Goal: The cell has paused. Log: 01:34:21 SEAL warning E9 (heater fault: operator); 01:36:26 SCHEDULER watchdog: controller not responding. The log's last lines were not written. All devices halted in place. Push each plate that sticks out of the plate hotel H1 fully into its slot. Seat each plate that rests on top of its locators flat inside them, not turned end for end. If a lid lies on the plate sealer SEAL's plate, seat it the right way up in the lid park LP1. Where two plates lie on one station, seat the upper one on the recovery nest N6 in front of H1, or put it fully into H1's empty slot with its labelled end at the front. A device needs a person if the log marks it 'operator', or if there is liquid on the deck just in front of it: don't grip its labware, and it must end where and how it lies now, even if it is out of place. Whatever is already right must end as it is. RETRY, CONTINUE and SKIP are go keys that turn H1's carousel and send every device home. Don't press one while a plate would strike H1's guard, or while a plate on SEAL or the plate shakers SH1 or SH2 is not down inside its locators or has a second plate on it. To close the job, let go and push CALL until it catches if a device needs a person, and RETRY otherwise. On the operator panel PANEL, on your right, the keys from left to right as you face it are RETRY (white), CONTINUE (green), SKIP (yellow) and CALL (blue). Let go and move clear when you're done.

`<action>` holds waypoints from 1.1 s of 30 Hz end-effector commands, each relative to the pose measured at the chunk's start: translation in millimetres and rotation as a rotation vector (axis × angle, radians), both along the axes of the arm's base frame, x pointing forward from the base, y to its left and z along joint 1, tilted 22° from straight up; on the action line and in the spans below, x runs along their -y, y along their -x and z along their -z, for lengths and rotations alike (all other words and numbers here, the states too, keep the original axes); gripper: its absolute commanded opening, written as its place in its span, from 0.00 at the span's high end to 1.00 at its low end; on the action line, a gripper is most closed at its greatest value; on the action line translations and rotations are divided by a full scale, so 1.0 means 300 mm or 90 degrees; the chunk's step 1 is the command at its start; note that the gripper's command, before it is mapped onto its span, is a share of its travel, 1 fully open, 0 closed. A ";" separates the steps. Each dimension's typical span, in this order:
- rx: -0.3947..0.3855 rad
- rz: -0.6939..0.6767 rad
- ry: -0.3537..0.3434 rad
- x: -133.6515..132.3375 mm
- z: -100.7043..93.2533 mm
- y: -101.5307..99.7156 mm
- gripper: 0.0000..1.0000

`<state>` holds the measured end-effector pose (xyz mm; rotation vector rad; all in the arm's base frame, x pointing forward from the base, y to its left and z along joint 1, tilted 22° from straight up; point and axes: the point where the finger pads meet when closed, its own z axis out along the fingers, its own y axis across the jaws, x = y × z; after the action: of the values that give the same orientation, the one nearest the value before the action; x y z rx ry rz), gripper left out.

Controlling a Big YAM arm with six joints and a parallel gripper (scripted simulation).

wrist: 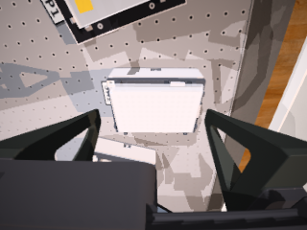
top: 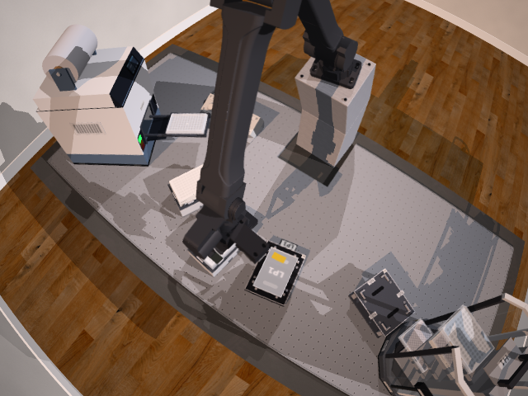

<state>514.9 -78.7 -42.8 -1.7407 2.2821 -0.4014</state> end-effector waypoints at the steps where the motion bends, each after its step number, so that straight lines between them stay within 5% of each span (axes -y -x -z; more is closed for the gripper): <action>1: 0.017 -0.001 0.002 0.007 -0.025 -0.034 0.00; 32: 0.017 -0.001 0.002 0.007 -0.025 -0.034 0.00; 33: 0.042 -0.002 0.007 0.021 -0.088 -0.069 0.00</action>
<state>514.7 -78.7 -42.8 -1.7408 2.2822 -0.4013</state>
